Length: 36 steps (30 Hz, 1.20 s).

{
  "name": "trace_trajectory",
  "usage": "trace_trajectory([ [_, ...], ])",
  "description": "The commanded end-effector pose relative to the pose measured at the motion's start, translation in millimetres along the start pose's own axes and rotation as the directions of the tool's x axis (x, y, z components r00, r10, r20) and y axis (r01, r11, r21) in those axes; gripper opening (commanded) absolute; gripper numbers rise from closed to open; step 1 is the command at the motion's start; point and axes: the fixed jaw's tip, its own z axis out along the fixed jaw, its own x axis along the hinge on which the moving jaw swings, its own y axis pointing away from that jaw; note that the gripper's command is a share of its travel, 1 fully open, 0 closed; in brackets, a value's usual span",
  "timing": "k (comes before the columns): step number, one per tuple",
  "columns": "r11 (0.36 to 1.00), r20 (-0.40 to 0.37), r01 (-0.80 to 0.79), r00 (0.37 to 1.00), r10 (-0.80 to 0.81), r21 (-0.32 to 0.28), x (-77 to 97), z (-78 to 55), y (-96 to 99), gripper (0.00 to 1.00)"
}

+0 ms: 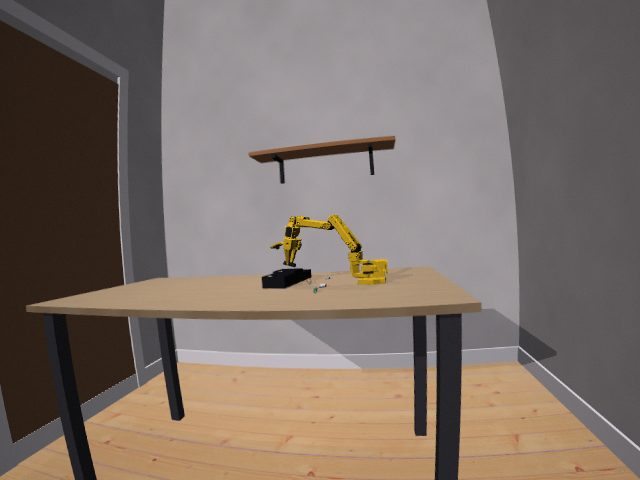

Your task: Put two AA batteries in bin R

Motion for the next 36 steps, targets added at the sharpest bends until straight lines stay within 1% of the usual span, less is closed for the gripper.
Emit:
trace_trajectory([
  [1,1.000,0.088,0.001,0.996,-0.001,0.001,-9.6,-17.0,-2.0,0.00],
  [10,1.000,0.088,0.001,0.996,-0.001,0.001,-9.6,-16.1,-2.0,0.00],
  [28,1.000,0.088,0.001,0.996,-0.001,0.001,-7.7,-2.7,-2.0,0.00],
  [36,1.000,0.088,0.001,0.996,-0.001,0.001,-7.3,-0.7,-2.0,0.00],
])
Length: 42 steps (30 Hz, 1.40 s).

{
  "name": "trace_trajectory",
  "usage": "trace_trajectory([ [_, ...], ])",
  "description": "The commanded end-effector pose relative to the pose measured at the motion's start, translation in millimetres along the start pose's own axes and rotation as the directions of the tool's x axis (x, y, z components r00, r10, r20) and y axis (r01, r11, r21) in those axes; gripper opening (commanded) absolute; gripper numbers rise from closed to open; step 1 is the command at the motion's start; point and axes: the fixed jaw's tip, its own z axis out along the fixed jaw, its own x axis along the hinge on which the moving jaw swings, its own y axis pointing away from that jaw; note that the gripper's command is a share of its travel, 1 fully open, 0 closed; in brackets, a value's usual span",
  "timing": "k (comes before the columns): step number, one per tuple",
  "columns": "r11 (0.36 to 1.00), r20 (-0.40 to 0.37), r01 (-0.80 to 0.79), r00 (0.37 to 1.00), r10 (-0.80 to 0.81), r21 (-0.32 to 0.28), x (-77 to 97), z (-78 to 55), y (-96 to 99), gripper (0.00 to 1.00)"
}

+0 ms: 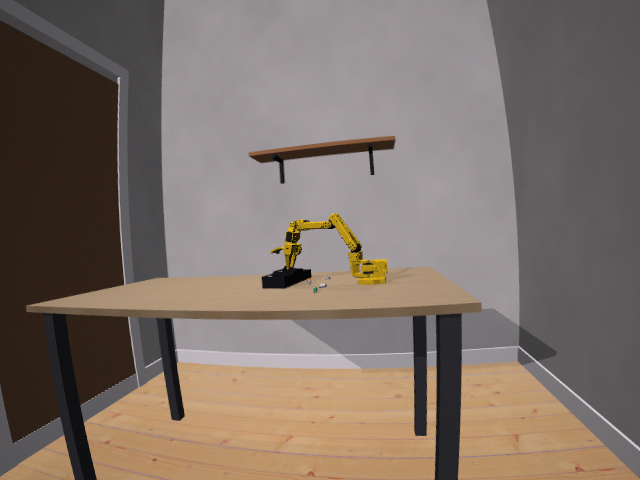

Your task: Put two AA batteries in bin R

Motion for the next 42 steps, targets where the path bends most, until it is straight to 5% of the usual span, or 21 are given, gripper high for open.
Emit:
trace_trajectory([
  [1,1.000,0.088,0.001,0.996,-0.001,0.001,-11.0,-17.6,-2.0,0.00],
  [42,1.000,0.107,0.001,0.994,-0.001,0.002,-9.4,-13.8,-2.0,0.00],
])
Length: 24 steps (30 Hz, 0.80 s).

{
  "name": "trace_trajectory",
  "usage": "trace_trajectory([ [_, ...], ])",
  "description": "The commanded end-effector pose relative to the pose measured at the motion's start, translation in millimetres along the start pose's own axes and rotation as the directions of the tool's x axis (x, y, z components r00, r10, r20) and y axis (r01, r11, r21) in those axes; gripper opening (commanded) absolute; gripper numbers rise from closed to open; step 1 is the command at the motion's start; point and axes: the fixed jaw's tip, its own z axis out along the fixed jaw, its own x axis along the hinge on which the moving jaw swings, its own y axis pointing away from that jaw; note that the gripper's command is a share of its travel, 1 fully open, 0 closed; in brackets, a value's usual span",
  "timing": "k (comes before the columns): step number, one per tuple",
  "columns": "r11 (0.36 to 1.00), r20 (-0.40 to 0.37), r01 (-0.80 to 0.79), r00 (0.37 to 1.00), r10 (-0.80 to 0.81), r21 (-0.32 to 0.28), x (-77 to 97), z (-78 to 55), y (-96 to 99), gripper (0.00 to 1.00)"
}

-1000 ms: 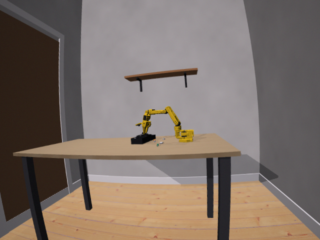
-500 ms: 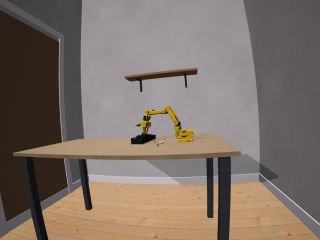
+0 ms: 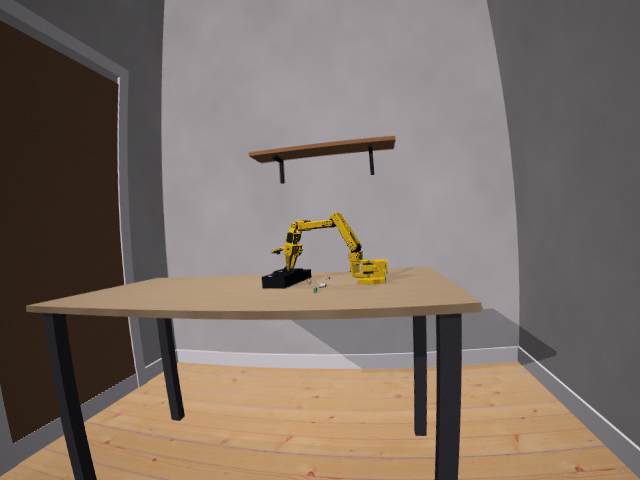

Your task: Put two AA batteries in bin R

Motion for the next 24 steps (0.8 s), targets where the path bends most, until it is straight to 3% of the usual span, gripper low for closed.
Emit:
trace_trajectory([
  [1,1.000,0.084,0.001,0.996,-0.001,0.002,-10.9,-15.1,-2.0,0.00],
  [24,1.000,0.084,0.001,0.996,-0.001,0.002,-9.2,-6.0,-2.0,0.00],
])
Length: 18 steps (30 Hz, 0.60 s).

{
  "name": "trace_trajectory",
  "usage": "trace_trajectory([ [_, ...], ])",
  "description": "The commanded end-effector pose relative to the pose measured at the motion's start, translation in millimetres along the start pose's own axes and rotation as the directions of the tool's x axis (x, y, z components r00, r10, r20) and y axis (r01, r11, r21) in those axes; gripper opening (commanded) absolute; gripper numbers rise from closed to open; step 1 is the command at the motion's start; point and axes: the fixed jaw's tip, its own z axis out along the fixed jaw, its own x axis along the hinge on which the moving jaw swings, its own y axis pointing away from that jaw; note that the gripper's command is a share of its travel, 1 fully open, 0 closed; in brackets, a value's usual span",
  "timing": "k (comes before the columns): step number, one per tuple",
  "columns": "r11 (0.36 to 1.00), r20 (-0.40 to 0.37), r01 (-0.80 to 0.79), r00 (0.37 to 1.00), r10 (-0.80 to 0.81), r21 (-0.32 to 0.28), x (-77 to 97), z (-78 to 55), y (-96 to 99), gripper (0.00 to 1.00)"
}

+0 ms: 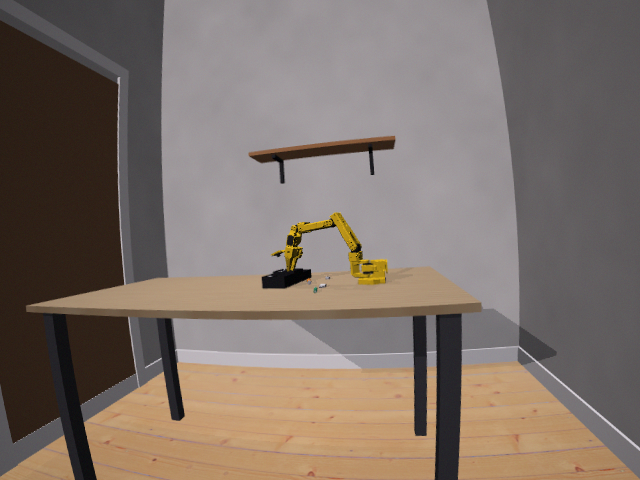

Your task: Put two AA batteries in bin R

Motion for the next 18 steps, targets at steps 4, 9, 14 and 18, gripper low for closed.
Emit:
trace_trajectory([
  [4,1.000,0.084,0.001,0.996,-0.001,0.001,-11.8,-15.2,-2.0,0.00],
  [9,1.000,0.084,0.001,0.996,-0.001,0.001,-11.6,-13.9,-2.0,0.00],
  [14,1.000,0.084,0.001,0.996,-0.001,0.001,-10.9,-10.5,-2.0,0.00],
  [18,1.000,0.084,0.001,0.996,-0.001,0.001,-10.7,-9.3,-2.0,0.00],
])
